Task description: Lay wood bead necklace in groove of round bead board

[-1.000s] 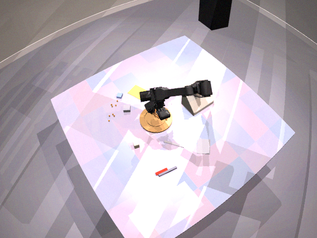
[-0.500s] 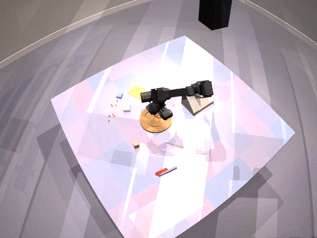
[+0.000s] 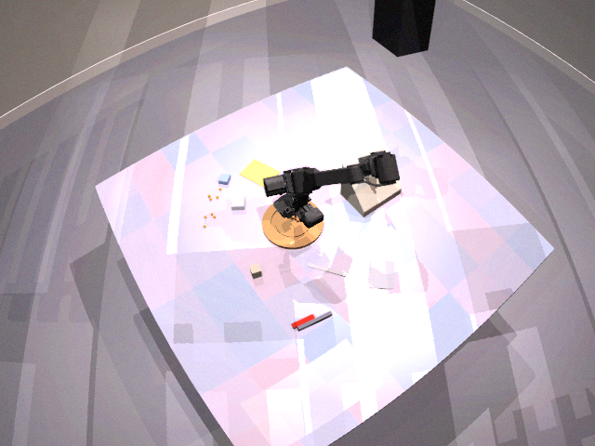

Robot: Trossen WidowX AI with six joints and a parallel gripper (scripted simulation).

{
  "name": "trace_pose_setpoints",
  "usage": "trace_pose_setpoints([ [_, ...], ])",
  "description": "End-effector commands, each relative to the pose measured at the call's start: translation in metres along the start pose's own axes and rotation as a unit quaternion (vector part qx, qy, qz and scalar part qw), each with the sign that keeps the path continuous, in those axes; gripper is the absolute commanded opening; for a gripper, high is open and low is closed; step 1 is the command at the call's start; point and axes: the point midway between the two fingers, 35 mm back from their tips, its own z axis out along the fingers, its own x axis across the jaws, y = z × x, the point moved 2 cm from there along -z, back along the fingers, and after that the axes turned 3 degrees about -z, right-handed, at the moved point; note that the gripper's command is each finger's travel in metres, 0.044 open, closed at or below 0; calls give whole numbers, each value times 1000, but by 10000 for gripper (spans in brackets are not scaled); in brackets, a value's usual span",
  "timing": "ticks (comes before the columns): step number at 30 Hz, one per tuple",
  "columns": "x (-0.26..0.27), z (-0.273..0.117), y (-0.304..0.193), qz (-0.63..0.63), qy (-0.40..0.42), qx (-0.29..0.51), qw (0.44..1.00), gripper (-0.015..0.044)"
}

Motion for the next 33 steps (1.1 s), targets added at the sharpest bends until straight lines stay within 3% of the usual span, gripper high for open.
trace_pose_setpoints([
  [1,0,9,-5,6,5,7,1000,120],
  [8,1,18,-6,7,6,8,1000,120],
  [26,1,12,-2,2,2,3,1000,0],
  [33,1,12,-2,2,2,3,1000,0],
])
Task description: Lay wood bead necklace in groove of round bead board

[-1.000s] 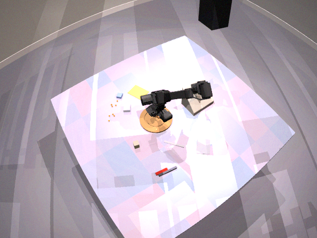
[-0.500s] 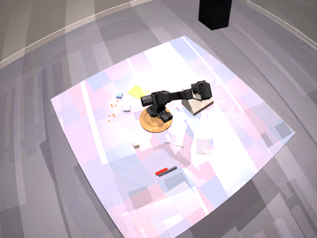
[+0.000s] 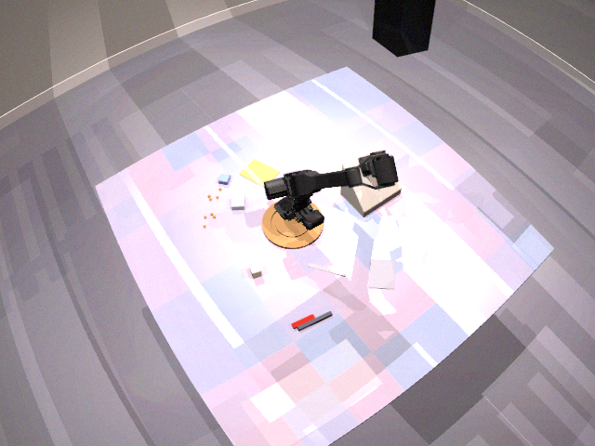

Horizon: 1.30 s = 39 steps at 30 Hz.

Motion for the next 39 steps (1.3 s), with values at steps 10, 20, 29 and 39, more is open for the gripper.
trace_pose_setpoints([
  [10,0,-3,-1,1,2,2,1000,0],
  [20,10,-6,2,3,3,4,1000,0],
  [29,37,-6,13,3,3,4,1000,0],
  [39,51,-6,17,3,5,4,1000,0],
])
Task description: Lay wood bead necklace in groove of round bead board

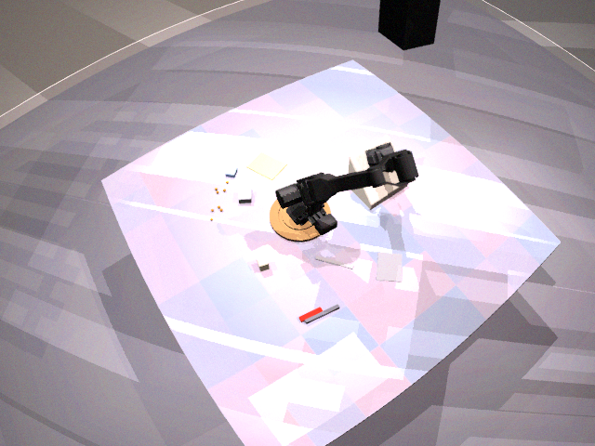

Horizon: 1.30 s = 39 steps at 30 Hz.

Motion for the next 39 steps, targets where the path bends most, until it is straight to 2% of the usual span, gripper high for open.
trace_pose_setpoints([
  [1,3,-1,2,-1,1,-2,1000,0],
  [18,3,10,2,-1,2,-2,1000,0],
  [34,3,1,3,-2,1,-3,1000,420],
  [35,4,6,2,0,3,-2,1000,440],
  [39,2,3,3,8,1,-4,1000,440],
])
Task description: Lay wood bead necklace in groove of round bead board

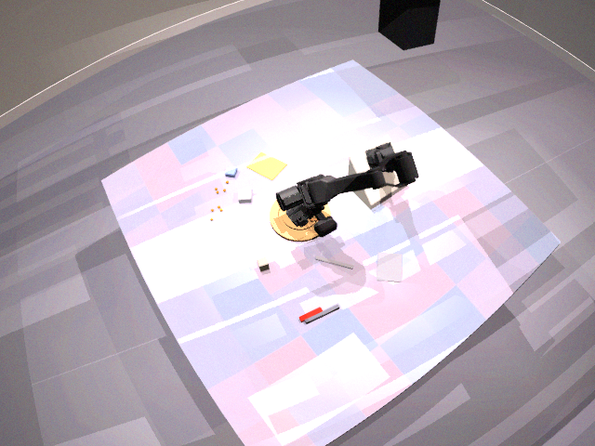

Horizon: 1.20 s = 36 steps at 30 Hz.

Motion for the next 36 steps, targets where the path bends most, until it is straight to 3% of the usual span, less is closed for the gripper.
trace_pose_setpoints([
  [1,0,-4,0,1,-2,1,1000,440],
  [27,1,-6,-1,-5,-1,2,1000,440],
  [36,-20,-35,-31,-190,-2,3,982,204],
])
